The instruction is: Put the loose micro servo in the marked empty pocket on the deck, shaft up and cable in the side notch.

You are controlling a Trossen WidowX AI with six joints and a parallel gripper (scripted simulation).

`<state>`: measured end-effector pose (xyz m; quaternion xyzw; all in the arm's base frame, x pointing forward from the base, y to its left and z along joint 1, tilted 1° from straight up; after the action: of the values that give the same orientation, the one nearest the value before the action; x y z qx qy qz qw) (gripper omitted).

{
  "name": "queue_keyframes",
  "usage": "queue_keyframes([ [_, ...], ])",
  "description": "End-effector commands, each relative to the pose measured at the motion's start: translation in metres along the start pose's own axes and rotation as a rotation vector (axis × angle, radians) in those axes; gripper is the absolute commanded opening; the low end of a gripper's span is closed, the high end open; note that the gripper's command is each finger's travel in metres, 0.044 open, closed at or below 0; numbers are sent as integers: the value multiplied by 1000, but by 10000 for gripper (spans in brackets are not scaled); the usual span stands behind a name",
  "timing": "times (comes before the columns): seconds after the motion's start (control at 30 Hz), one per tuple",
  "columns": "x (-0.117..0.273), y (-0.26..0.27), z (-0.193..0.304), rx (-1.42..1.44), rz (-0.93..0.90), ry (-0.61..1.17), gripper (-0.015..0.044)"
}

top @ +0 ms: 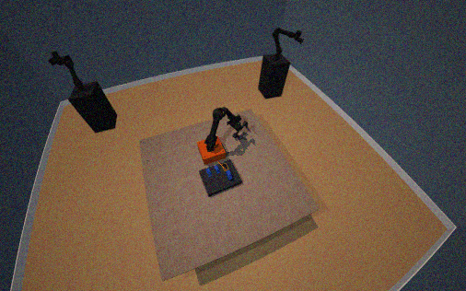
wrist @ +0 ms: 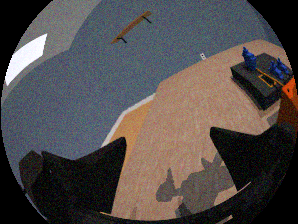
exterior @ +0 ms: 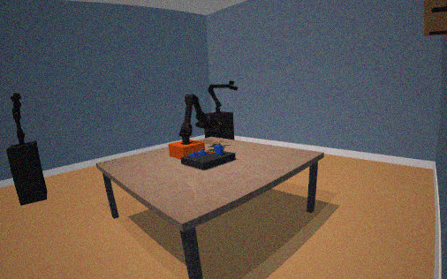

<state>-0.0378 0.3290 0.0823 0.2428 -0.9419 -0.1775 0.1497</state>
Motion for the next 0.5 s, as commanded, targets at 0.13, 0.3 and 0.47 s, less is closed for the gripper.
queue_keyframes([
  [0.13,-45,-23,-13,119,197,76,440],
  [0.3,-71,-41,-23,204,316,144,440],
  [0.47,-98,-65,-36,275,444,236,440],
])
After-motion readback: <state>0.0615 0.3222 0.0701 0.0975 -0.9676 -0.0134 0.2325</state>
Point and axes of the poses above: the point midway between the two fingers, 35 mm back from their tips, its own x axis back along the fingers, its own y axis across the jaws, z = x × y, the point moved 1 cm from there along x, back along the fingers, and after that the axes turned 9 degrees about x, right-handed, at the moved point
